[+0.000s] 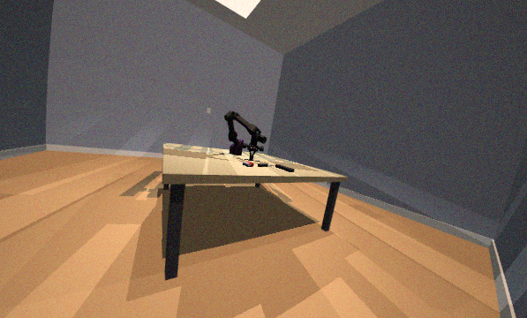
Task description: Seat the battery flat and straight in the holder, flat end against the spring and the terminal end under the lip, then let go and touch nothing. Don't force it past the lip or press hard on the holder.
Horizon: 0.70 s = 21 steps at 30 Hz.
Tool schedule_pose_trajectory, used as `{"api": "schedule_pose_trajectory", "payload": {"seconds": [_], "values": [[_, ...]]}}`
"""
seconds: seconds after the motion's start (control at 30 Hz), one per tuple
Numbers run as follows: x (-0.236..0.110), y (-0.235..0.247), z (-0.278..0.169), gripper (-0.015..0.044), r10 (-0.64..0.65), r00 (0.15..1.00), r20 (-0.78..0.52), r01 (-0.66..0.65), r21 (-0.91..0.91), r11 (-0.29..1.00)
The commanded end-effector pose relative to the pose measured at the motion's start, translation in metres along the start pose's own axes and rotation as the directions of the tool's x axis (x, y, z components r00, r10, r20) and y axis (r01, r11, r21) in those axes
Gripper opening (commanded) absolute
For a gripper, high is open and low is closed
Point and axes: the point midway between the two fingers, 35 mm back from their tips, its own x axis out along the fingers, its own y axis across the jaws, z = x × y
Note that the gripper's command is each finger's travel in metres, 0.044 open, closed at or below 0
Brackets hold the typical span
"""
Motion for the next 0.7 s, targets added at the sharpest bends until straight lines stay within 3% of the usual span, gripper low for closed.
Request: {"api": "schedule_pose_trajectory", "payload": {"seconds": [0.0,0.67], "values": [[0.0019,0.0014,0.0026,0.0079,0.002,0.999,-0.041,-0.002,-0.003,1.0],[0.0082,0.0008,0.0105,0.0079,-0.004,0.986,-0.169,0.003,-0.003,1.0]]}}
